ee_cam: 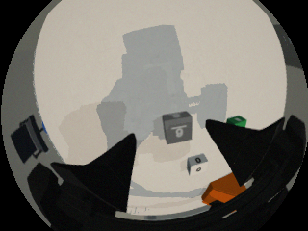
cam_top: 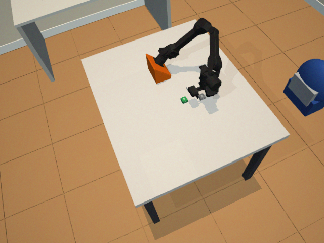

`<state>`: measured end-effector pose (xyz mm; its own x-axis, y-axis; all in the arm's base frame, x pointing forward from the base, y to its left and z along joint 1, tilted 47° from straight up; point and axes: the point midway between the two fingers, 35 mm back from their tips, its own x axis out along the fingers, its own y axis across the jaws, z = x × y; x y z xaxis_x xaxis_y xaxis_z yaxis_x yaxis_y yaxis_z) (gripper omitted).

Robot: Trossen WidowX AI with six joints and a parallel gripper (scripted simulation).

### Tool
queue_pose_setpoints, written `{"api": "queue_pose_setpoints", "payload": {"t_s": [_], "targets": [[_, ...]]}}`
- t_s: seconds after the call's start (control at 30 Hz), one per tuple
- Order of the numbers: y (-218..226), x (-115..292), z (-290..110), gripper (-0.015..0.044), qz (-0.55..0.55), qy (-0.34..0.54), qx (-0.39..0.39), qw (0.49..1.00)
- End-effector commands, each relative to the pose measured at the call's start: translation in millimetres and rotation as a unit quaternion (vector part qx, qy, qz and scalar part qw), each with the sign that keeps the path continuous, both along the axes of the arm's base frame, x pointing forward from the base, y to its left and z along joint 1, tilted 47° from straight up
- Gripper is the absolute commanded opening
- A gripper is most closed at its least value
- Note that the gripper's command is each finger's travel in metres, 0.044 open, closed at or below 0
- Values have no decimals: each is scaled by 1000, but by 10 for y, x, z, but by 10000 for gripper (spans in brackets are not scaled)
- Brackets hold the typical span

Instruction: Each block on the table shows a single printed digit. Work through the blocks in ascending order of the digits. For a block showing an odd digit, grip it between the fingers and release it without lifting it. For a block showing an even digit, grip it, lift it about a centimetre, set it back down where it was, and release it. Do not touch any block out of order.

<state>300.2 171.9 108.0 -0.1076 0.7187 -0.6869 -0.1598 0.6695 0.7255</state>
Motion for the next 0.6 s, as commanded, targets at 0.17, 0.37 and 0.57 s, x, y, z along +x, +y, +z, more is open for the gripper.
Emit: {"api": "queue_pose_setpoints", "payload": {"t_s": [0.17,0.37,0.57], "targets": [[101,-42,-94,400,0,6,2,1000],[101,-42,-94,242,0,6,2,1000],[101,-42,-94,120,0,6,2,1000]]}}
